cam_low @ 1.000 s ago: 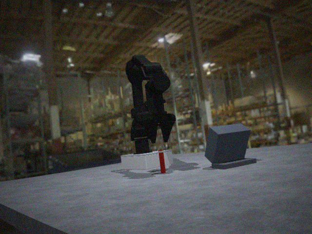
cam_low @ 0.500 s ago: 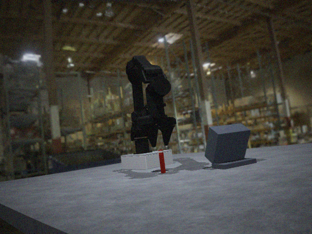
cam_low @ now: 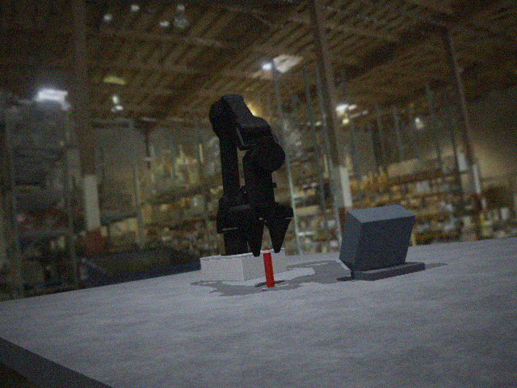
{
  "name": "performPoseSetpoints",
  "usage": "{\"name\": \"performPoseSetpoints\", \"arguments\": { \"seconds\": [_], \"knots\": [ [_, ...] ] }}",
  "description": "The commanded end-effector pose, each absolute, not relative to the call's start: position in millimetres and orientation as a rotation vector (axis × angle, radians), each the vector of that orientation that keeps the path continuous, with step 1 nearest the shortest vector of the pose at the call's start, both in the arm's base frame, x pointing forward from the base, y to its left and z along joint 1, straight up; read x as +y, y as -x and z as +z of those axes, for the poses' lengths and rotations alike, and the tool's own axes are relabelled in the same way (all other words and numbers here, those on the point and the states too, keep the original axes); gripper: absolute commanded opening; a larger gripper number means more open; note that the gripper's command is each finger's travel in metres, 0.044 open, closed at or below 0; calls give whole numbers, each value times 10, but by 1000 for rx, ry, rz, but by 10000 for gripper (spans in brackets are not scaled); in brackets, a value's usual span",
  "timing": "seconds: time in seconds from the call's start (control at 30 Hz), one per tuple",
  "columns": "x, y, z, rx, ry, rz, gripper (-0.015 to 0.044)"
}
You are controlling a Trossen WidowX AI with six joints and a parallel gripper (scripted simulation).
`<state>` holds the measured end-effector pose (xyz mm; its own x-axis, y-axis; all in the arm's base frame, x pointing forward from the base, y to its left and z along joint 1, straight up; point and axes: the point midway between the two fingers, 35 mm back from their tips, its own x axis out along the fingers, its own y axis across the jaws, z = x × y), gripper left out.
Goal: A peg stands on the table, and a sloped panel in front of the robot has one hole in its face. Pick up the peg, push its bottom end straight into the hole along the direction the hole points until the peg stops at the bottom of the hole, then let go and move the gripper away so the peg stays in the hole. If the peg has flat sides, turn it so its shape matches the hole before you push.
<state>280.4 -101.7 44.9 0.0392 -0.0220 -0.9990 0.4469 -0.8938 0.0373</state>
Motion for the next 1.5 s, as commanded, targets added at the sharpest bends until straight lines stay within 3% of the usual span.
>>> {"name": "performPoseSetpoints", "arguments": {
  "seconds": [0.0,0.7,1.2,1.47],
  "knots": [
    [-1002,-2778,332,441,-1980,-1940,440],
    [-997,-2765,148,441,-1979,-1941,440],
    [-1008,-2779,184,435,-1979,-1927,46],
    [-1008,-2779,184,435,-1979,-1927,0]
  ]
}}
